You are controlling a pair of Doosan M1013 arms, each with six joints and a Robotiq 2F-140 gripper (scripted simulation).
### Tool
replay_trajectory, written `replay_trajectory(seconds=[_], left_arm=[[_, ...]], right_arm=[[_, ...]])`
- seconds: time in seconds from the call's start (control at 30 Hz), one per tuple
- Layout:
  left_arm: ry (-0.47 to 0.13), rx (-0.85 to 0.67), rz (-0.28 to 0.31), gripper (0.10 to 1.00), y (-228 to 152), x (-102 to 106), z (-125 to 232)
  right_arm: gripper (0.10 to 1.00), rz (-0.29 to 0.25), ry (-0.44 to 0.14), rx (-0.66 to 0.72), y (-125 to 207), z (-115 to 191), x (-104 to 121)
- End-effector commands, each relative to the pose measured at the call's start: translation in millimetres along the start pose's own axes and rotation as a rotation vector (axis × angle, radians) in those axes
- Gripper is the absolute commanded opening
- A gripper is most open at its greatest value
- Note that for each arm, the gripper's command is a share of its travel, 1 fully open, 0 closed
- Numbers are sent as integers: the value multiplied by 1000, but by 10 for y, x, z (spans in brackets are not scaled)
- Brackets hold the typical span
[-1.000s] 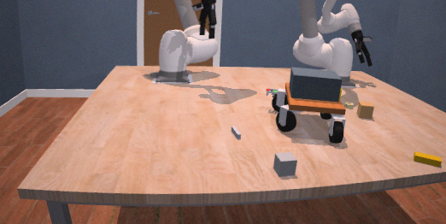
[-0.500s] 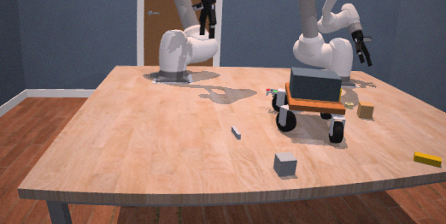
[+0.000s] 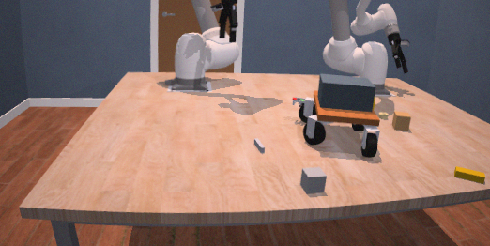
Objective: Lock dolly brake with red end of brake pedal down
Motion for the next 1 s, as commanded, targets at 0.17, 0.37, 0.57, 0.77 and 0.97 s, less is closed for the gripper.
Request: replay_trajectory(seconds=[0.17,0.37,0.57,0.77,0.97], left_arm=[[-48,-64,30,1000,-47,-34,-33],[-113,-147,62,1000,-114,-69,-79],[-198,-245,88,1000,-204,-101,-145],[-265,-318,97,1000,-276,-117,-201],[-376,-432,95,1000,-402,-128,-305]], right_arm=[[1000,0,-1,0,-2,1,-4],[1000,0,-1,0,-2,1,-4],[1000,0,-1,0,-2,1,-4],[1000,0,-1,0,-2,1,-4],[1000,0,-1,0,-2,1,-4]])
Point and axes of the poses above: on each arm, the point where the finger pads meet when closed, its own x axis out along the fingers, its own y axis across the jaws, z = x × y, the point moved 7 cm from there along -x, back along the fingers, and after that the axes turned 13 degrees about -x, right-handed, at the moved point
